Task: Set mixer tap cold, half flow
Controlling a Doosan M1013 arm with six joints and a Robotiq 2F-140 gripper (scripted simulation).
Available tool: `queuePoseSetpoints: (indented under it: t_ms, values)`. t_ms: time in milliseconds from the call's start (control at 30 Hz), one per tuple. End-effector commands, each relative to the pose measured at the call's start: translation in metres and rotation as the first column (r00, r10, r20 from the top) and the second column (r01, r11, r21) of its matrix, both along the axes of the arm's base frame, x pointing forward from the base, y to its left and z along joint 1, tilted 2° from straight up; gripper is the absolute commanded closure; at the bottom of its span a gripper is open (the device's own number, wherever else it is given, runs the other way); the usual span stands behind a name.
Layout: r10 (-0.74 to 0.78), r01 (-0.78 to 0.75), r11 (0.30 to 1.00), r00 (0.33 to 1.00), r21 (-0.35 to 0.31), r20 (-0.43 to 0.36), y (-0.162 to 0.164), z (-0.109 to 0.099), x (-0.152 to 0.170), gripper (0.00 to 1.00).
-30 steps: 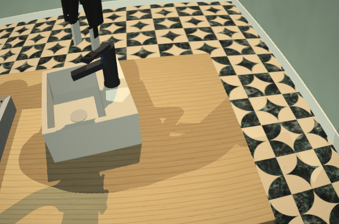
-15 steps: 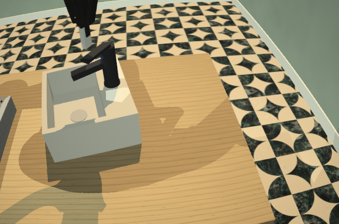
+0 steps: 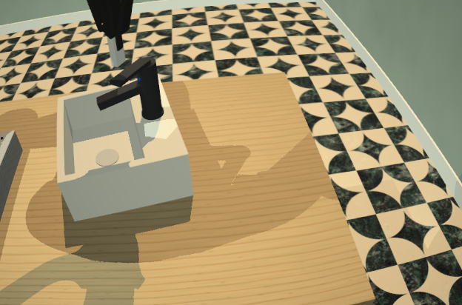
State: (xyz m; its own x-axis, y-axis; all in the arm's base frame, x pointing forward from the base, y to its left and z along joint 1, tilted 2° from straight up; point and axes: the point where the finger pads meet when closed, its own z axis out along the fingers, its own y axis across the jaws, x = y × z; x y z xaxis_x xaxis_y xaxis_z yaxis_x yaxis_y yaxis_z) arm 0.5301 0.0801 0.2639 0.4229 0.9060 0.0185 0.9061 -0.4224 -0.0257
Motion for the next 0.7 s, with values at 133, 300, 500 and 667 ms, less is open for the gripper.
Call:
queuePoseSetpoints:
  t_ms: [133,300,500,667]
  values:
    - [0.000,0.000,1.000,1.000,0.000,0.000,0.0000,0.0001,0.0000,1.00]
    - [0.004,-0.004,1.000,1.000,0.000,0.000,0.0000,0.0001,0.0000,1.00]
    - [0.101,-0.101,0.995,0.995,0.002,0.003,0.0000,0.0011,0.0000,1.00]
    - [0.216,-0.216,0.976,0.976,0.003,0.006,0.0000,0.0023,0.0001,1.00]
